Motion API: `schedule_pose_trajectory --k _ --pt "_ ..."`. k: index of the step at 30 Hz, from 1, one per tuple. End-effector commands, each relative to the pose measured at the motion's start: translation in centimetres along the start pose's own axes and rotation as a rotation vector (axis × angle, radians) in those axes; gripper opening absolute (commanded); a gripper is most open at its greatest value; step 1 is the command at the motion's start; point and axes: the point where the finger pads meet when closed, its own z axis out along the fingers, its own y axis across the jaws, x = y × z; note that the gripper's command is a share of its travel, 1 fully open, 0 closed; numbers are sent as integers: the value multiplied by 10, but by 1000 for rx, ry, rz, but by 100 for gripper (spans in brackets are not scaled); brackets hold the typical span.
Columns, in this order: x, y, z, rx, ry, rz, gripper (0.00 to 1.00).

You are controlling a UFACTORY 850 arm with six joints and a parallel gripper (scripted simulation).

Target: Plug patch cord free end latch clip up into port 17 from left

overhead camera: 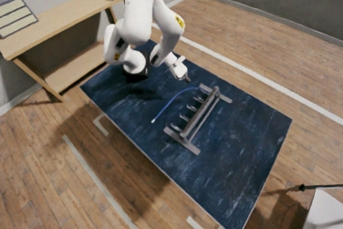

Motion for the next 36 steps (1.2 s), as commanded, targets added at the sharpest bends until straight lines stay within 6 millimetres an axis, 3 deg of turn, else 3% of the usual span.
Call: schedule_pose_trajectory --k 1,8,20,36 --pt "1 19 0 2 1 0 0" --pt "1 33 0 2 1 0 0" --pt "1 34 2 2 1 0 0" --pt "1 34 32 2 1 0 0"
